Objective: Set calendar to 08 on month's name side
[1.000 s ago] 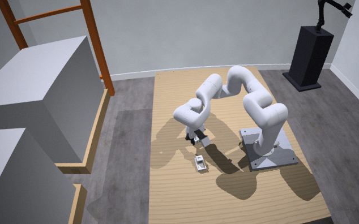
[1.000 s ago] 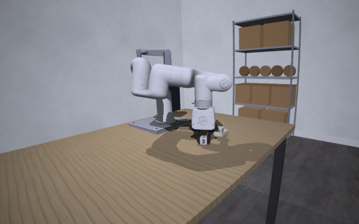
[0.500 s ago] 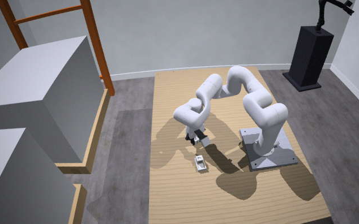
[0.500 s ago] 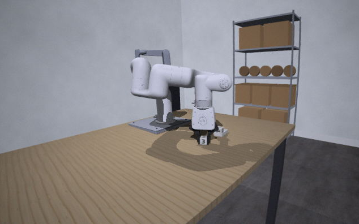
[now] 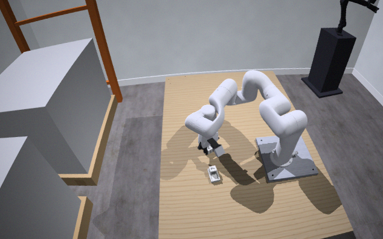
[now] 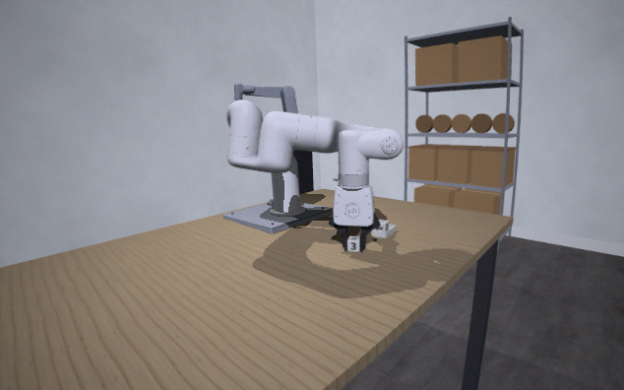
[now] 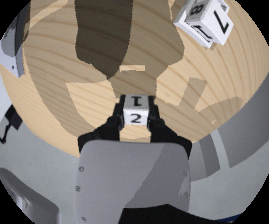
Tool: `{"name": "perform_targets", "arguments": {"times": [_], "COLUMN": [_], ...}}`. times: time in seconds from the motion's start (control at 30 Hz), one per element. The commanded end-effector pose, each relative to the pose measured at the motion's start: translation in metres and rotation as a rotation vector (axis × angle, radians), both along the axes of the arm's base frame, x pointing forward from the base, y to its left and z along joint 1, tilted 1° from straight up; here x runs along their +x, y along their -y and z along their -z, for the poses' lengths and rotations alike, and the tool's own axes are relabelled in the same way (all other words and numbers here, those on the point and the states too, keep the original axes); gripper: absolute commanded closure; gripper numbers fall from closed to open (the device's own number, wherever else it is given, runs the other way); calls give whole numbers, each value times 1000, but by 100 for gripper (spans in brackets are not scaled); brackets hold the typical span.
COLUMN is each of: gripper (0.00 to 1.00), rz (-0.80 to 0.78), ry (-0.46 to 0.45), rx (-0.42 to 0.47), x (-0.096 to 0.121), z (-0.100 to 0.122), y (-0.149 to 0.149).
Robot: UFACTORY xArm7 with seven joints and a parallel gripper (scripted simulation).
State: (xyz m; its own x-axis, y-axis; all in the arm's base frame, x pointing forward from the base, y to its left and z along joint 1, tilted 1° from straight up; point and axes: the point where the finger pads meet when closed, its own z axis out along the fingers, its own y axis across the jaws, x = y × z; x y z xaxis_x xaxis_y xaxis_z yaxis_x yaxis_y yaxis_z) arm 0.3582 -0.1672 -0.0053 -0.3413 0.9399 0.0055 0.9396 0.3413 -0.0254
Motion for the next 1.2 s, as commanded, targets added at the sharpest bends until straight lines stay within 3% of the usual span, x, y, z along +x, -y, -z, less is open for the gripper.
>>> {"name": "perform_targets", "arguments": {"times": [0.0,0.43,0.87,1.17], "gripper": [71,71,51,51], "rz": [0,0,0,0], "ry": [3,3,3,3], "rx": [-1,-1,-1,-1], "x": [1,1,1,1], "z": [-1,-1,-1,-1], "y": [0,0,0,0]}}
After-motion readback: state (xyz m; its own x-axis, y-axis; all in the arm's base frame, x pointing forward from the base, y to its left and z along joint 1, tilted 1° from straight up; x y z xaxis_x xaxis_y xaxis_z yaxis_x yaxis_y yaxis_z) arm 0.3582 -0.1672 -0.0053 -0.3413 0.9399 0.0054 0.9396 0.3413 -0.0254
